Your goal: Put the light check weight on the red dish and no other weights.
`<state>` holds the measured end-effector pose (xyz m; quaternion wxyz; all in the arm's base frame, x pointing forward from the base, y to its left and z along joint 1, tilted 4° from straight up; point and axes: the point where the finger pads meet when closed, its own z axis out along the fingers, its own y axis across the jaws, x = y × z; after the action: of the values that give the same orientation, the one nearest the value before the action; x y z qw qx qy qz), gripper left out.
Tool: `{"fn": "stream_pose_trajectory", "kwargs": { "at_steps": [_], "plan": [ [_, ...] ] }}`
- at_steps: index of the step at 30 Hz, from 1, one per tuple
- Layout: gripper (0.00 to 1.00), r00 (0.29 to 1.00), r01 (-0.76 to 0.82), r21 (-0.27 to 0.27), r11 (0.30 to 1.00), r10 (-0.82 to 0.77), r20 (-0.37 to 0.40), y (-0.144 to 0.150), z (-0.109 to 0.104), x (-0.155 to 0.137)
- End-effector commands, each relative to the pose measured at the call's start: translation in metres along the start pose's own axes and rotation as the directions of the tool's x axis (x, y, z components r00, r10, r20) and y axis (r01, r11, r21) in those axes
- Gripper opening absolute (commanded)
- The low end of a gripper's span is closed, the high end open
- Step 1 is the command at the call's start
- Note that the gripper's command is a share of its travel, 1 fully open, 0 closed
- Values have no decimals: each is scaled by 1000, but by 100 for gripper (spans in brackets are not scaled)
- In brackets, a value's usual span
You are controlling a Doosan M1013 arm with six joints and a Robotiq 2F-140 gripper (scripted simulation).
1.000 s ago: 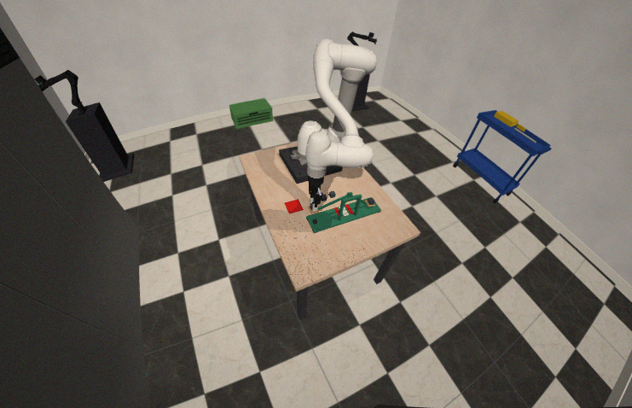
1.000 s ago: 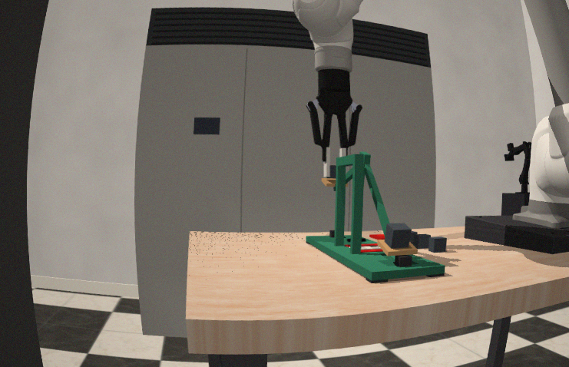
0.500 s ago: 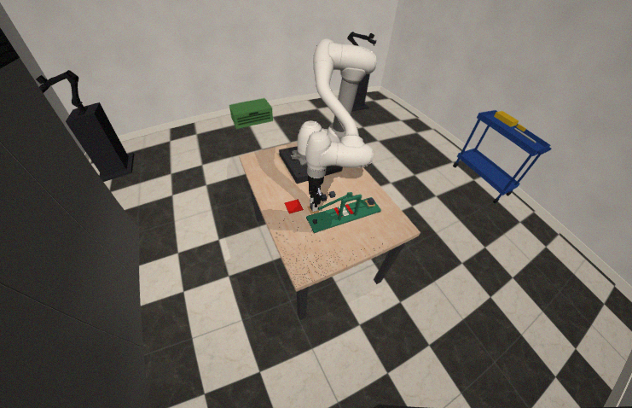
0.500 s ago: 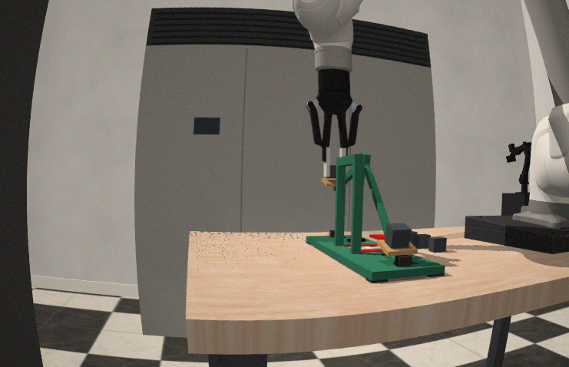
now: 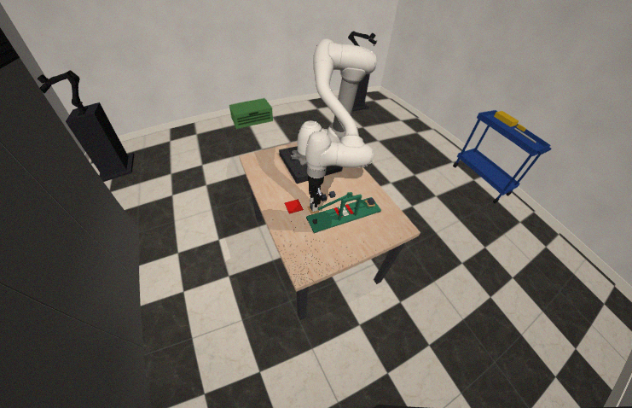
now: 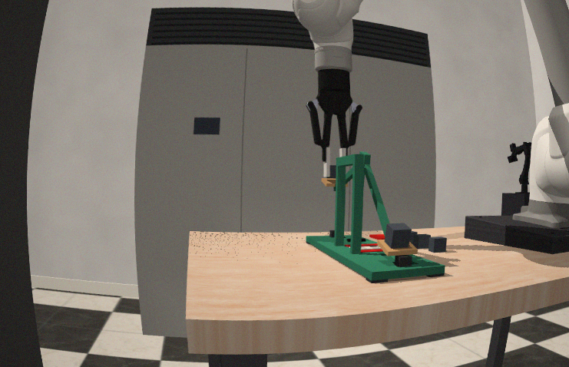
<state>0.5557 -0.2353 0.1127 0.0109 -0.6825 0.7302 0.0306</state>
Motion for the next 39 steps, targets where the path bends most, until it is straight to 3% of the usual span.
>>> {"fn": "stream_pose_trajectory", "kwargs": {
  "at_steps": [1,39],
  "plan": [
    [24,1000,-2,4,1000,2,4,-4,-1,-4],
    [24,1000,-2,4,1000,2,4,-4,8,-5]
  ]
}}
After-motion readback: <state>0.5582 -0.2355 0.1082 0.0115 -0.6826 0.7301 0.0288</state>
